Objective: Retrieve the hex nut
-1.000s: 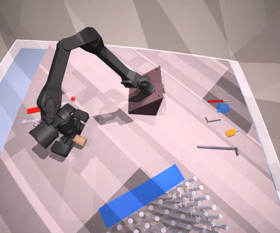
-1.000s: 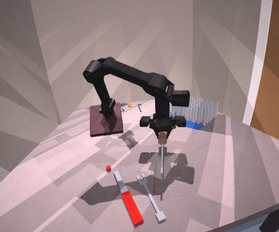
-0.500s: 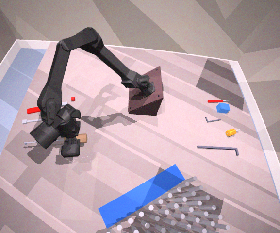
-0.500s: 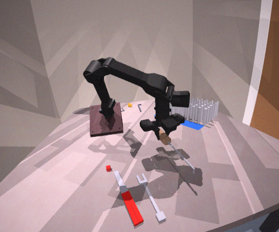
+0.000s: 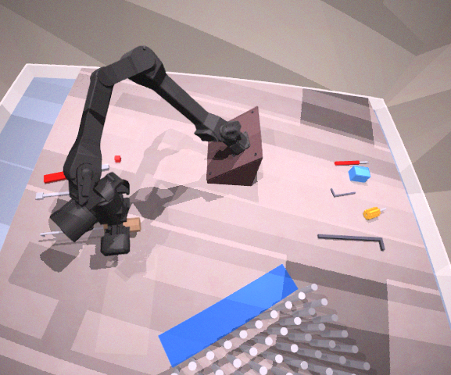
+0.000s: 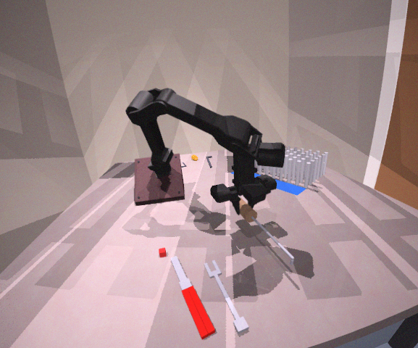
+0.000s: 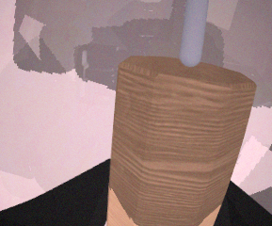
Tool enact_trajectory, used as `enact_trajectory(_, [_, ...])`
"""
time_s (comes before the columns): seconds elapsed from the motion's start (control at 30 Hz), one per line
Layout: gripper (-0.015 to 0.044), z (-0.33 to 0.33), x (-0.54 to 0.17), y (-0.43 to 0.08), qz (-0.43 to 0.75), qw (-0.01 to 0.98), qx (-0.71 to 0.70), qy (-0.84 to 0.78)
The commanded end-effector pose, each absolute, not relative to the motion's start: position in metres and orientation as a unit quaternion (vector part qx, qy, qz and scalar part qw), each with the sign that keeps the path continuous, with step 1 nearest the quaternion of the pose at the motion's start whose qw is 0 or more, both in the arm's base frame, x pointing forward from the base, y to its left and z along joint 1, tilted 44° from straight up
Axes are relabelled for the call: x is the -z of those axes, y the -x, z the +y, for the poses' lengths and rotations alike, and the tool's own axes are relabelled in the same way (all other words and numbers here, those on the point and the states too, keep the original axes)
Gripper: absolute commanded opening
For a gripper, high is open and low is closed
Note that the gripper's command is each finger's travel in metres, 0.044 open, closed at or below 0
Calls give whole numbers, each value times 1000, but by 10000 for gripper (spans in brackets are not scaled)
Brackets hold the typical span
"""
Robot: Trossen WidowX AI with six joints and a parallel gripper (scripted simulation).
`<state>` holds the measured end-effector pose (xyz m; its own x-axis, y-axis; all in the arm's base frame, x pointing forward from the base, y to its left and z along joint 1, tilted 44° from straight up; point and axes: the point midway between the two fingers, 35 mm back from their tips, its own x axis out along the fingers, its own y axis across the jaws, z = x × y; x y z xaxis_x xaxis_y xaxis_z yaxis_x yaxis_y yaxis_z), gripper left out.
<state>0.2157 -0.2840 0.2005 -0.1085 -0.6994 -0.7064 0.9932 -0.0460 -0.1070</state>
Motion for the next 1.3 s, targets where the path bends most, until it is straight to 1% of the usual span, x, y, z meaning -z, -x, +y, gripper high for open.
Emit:
enact_trajectory(0.0, [0, -287, -195, -216, 304, 622, 679, -244])
enact_trajectory(0.77, [0, -313, -169, -210, 300, 621, 682, -243])
enact_trajectory(1.27, [0, -314, -168, -210, 298, 627, 679, -240])
